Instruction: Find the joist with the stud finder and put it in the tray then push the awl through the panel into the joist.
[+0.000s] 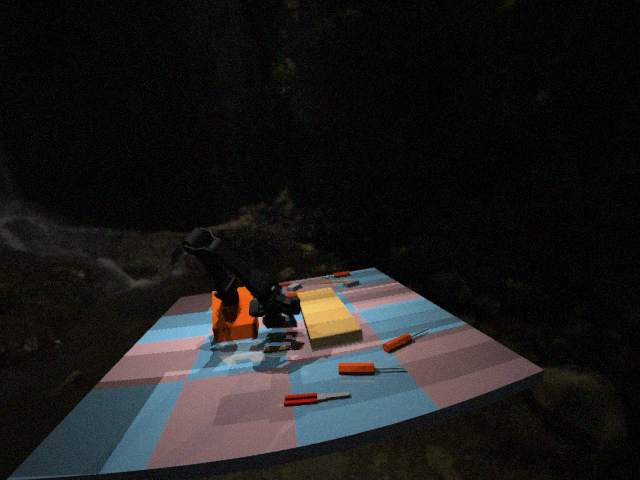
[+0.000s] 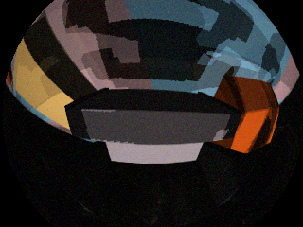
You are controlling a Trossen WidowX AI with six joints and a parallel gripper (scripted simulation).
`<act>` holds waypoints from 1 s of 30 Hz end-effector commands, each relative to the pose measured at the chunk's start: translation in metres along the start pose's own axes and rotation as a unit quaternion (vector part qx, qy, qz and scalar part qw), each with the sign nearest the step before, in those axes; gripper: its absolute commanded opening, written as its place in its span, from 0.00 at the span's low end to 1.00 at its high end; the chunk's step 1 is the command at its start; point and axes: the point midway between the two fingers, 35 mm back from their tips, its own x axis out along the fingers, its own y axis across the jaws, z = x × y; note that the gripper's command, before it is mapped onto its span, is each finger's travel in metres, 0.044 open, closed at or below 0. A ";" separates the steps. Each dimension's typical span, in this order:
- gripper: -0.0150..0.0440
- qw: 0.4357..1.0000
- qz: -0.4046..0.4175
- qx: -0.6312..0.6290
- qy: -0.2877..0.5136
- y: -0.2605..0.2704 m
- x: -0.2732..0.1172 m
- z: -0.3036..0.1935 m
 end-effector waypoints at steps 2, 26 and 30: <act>0.25 1.000 0.002 -0.002 0.021 0.001 -0.001 0.000; 0.25 0.998 0.014 0.003 0.058 0.003 -0.002 -0.013; 0.25 0.998 0.014 0.002 0.057 0.003 0.002 -0.009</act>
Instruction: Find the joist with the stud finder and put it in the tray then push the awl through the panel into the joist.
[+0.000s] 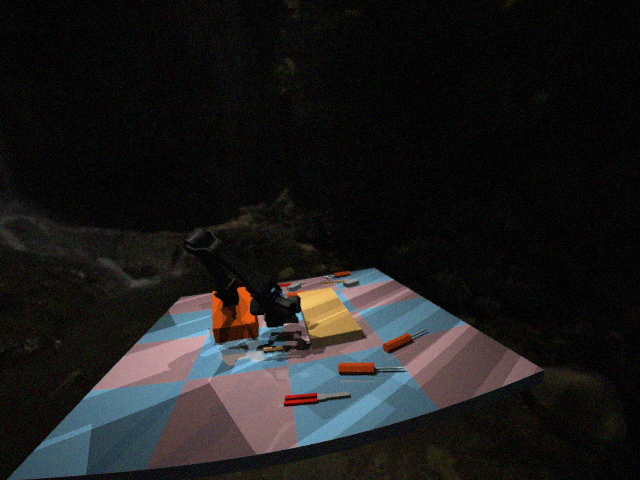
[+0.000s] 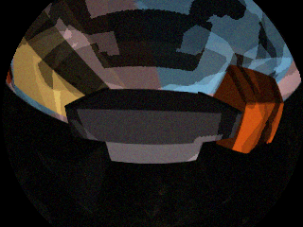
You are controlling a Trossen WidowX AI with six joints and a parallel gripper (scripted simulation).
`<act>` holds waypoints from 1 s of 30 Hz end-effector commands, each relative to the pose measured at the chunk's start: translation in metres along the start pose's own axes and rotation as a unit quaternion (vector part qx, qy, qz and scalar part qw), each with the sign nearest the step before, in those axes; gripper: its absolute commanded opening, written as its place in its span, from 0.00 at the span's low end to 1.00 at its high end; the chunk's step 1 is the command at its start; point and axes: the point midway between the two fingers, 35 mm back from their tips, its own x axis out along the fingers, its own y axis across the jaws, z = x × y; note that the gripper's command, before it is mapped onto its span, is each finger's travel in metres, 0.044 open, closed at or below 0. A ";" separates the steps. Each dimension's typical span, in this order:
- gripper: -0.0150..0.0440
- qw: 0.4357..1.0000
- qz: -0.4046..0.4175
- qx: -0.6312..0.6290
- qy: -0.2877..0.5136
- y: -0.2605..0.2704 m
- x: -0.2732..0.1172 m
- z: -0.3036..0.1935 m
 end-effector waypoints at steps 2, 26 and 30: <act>0.25 1.000 -0.002 -0.001 0.004 -0.001 0.006 0.004; 0.48 1.000 -0.001 -0.001 -0.004 0.000 0.019 0.027; 0.65 1.000 -0.001 -0.001 -0.004 0.000 0.019 0.027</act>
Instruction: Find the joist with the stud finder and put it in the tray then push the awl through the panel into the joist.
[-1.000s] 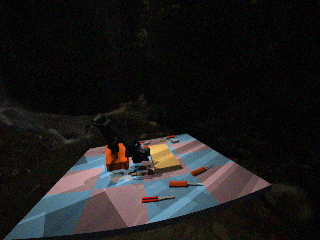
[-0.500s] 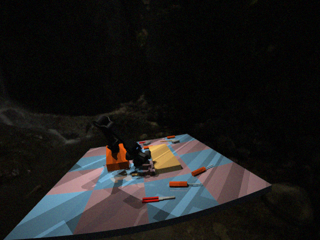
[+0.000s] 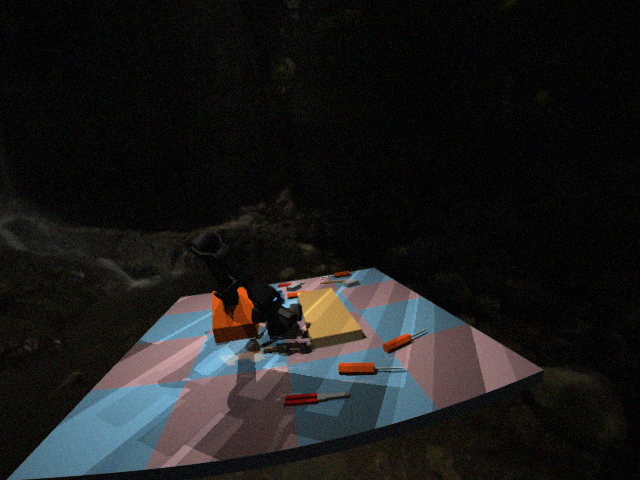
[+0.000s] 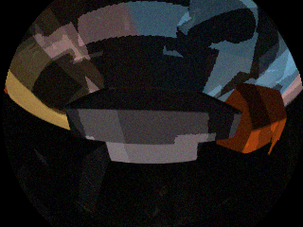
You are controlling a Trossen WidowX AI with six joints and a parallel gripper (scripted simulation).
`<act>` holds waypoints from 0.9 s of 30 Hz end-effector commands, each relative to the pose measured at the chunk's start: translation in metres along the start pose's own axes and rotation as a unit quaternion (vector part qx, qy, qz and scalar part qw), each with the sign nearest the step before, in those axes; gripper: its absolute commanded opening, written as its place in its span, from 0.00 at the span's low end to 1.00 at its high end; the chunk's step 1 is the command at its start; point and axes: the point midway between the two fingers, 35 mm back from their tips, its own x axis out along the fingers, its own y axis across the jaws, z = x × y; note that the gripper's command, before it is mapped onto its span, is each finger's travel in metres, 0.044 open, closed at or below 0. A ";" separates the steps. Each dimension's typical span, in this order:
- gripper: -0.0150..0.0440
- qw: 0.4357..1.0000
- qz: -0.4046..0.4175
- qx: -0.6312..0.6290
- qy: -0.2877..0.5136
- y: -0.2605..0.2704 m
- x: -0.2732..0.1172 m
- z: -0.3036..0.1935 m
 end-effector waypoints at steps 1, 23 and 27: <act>0.70 1.000 -0.001 -0.002 0.001 0.000 0.001 0.001; 0.90 1.000 -0.001 -0.002 0.001 0.000 -0.002 0.006; 0.90 1.000 -0.001 -0.002 0.001 0.000 -0.002 0.006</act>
